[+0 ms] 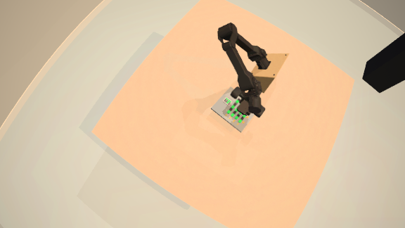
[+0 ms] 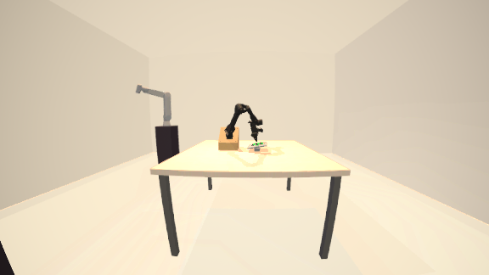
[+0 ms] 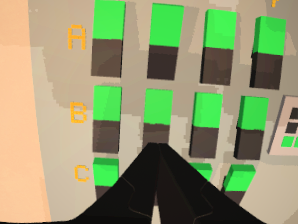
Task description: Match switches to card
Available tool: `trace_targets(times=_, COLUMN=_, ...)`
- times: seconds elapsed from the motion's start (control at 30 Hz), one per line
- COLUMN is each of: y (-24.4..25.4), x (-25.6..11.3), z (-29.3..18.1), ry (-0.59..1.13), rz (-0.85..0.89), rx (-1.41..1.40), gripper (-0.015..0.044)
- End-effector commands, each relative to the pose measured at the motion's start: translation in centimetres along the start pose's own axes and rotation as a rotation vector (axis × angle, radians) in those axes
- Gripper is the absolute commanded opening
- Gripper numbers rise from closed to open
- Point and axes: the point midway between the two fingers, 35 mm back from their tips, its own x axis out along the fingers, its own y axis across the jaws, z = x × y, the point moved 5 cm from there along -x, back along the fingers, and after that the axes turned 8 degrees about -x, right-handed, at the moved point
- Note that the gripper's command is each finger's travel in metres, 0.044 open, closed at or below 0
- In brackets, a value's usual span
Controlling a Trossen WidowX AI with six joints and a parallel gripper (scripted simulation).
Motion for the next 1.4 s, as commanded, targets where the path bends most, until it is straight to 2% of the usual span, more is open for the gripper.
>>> trace_targets(times=0.0, y=0.05, x=0.71, z=-0.33, ry=0.007, rz=-0.006, rx=-0.013, gripper=0.0000)
trace_targets(times=1.37, y=0.04, x=1.41, z=-0.35, ry=0.007, rz=-0.007, rx=-0.013, gripper=0.0000)
